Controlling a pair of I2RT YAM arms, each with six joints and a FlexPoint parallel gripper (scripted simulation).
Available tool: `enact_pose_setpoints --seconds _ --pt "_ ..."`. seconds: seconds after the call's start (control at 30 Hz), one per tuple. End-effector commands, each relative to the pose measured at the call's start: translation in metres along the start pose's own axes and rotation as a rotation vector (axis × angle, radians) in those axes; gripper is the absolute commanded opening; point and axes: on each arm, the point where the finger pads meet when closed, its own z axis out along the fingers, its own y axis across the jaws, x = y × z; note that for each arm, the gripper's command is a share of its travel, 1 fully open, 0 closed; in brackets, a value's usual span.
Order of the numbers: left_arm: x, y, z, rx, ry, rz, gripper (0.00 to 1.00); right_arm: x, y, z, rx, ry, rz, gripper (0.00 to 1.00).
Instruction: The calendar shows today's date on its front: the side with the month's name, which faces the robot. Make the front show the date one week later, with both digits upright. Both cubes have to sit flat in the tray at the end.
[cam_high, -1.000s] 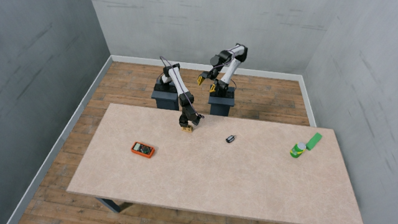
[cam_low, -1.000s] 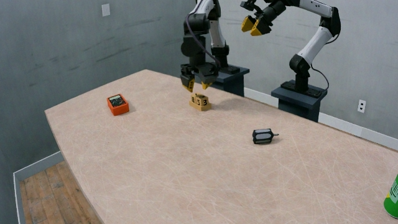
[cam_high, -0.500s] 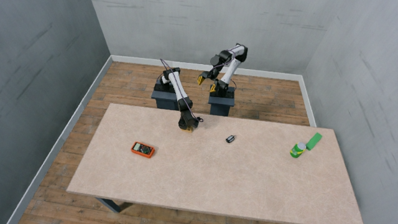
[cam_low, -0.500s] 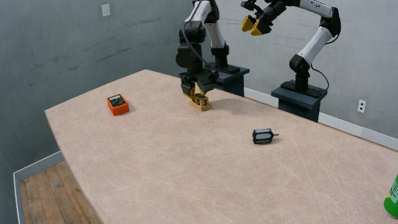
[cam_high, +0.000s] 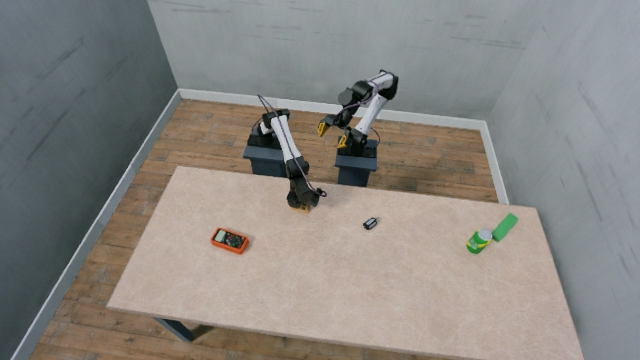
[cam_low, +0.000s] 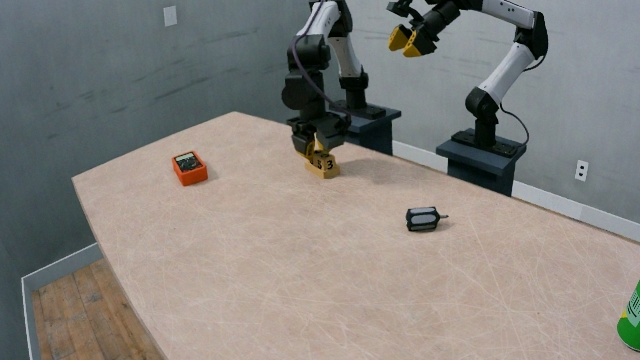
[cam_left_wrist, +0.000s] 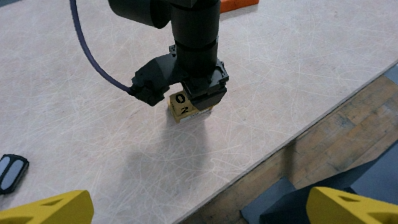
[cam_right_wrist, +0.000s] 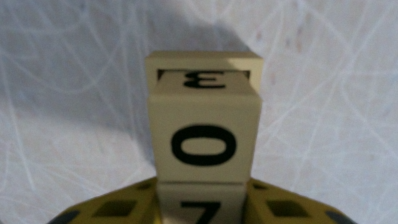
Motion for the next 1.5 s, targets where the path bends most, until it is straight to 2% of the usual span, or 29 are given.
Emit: enact_pose_setpoints --seconds 0.0,0.2,0.33,0.4,0.6,0.87,1.23,1.37,1.47 --pt "-0.007 0.001 -0.004 0.001 -0.029 0.002 1.0 -0.004 -0.006 -0.03 0.04 -0.045 -0.001 0.22" --pt "-0.007 0.001 -0.004 0.001 -0.029 0.002 1.0 -0.001 -0.003 -0.069 0.036 -0.042 -0.001 0.22" --pt "-0.007 0.001 -0.004 0.001 -0.029 0.002 1.0 0.0 -0.002 -0.072 0.031 -0.038 -0.002 0.22" --pt "-0.007 0.001 -0.004 0.001 -0.029 0.002 1.0 0.003 0.001 -0.062 -0.003 -0.012 -0.002 0.22" --pt "-0.007 0.001 -0.004 0.001 -0.029 0.002 1.0 0.005 0.003 -0.075 -0.008 -0.008 -0.002 0.22" --pt "-0.007 0.001 -0.004 0.001 -0.029 0.002 1.0 0.0 -0.006 -0.089 0.029 -0.061 0.141 0.22" --pt "-0.007 0.001 -0.004 0.001 -0.029 0.002 1.0 0.027 -0.023 -0.075 0.016 -0.113 0.788 0.22" --pt "-0.01 -0.01 0.002 0.05 -0.039 0.043 1.0 0.04 -0.026 -0.069 0.007 -0.116 1.004 0.22" --pt "-0.011 -0.012 0.003 0.06 -0.041 0.05 1.0 0.04 -0.026 -0.068 0.006 -0.12 1.06 0.22"
